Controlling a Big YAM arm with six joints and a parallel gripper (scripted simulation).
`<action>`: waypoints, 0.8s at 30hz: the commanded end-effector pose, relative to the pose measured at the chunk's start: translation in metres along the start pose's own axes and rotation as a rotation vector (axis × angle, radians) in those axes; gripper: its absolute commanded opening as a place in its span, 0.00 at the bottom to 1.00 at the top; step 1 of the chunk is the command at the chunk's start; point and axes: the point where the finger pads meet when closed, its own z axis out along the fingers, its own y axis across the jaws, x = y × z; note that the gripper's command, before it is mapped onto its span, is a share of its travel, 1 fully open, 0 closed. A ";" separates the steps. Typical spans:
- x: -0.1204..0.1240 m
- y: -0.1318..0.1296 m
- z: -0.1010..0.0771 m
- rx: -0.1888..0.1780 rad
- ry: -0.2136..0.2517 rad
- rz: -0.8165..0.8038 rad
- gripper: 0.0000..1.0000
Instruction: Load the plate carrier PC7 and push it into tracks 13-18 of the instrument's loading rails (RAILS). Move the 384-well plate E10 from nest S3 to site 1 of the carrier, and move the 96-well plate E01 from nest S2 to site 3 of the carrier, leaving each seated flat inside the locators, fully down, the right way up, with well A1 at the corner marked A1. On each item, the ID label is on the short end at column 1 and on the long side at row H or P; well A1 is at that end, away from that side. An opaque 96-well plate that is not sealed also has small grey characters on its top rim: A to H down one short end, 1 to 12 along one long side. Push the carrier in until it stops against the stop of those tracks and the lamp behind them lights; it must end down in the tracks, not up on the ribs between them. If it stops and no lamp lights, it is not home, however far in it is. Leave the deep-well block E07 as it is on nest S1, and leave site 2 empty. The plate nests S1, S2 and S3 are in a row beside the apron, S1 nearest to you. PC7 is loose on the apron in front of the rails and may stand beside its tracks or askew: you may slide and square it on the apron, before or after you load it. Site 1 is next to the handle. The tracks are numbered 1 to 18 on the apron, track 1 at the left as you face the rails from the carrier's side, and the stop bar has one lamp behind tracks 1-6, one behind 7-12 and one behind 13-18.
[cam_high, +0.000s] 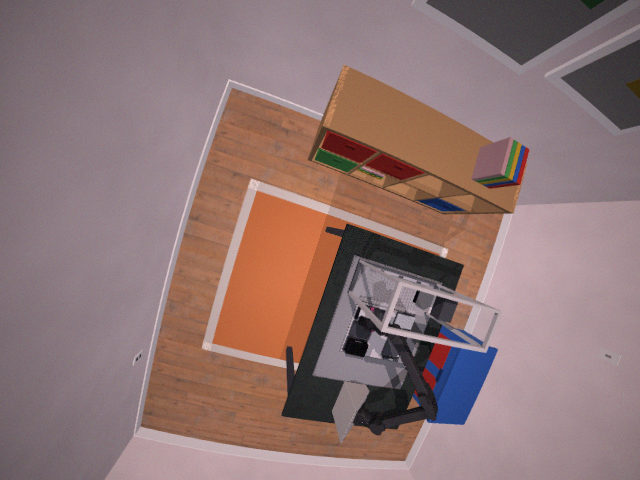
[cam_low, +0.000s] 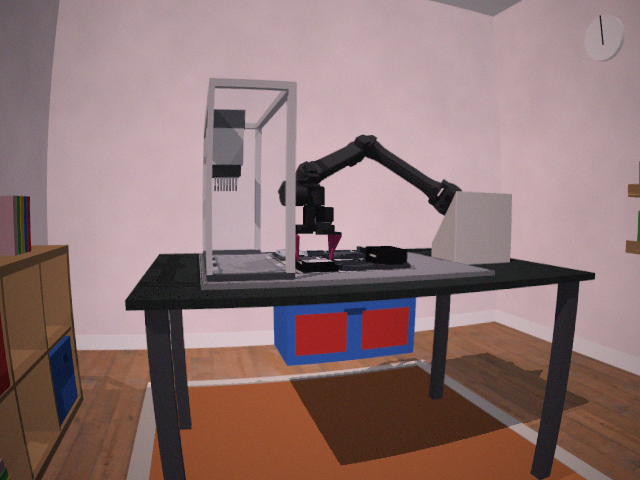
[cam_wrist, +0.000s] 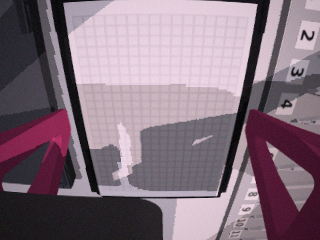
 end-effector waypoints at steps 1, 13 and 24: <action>0.001 -0.005 0.010 0.003 -0.004 0.004 1.00; 0.002 -0.013 -0.006 0.034 -0.010 0.015 1.00; 0.002 -0.013 -0.007 0.034 -0.010 0.015 0.00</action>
